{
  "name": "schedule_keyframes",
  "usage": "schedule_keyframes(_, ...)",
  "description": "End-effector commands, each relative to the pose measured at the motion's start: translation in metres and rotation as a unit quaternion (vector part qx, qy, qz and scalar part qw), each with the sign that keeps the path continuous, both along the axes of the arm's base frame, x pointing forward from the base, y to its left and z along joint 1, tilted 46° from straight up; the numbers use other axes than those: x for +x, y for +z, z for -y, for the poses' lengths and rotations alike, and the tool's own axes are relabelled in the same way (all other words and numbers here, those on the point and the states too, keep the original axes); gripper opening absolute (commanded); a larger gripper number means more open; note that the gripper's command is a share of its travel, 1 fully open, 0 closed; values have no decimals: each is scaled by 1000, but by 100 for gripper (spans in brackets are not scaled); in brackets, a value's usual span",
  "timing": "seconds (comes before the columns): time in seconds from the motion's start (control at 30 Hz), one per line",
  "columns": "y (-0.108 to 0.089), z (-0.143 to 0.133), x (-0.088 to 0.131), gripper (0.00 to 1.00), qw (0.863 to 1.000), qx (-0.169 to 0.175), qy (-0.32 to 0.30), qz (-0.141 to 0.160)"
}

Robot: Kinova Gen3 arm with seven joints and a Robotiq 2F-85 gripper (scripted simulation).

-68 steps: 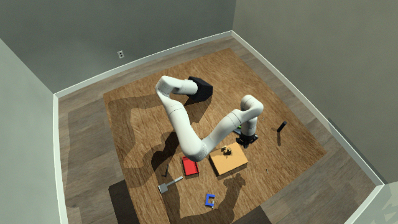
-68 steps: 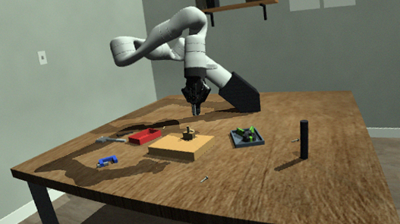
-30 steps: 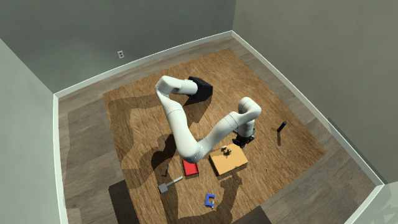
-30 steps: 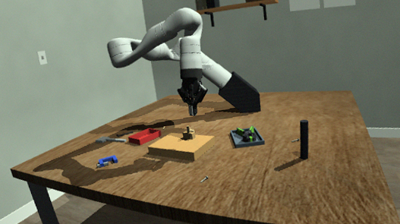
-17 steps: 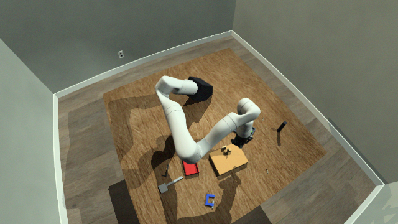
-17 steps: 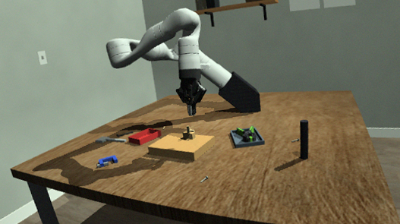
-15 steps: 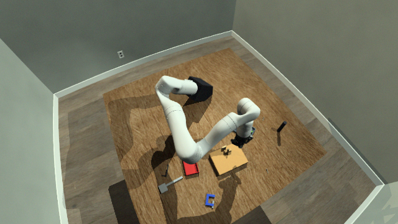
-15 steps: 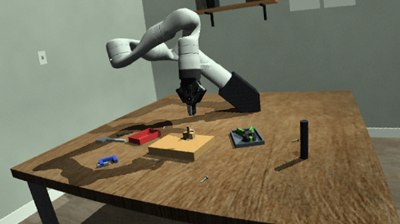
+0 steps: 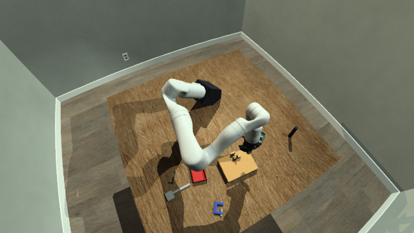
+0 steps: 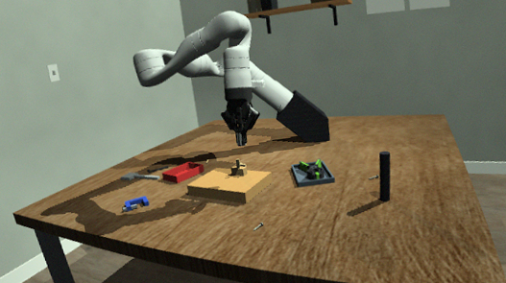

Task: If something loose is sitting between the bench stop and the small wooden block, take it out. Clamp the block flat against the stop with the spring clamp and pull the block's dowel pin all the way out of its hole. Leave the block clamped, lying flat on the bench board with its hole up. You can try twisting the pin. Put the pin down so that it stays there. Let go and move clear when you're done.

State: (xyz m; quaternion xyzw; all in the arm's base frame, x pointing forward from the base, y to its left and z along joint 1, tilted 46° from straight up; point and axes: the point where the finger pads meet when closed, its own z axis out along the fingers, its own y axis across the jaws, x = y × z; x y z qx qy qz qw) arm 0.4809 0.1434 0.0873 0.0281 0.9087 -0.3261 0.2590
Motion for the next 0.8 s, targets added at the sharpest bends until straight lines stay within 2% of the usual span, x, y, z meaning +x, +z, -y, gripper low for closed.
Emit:
schedule_keyframes(0.0,1,-1,0,10,1000,0,1,0)
schedule_keyframes(0.77,5,10,-7,10,1000,-8,2,-25)
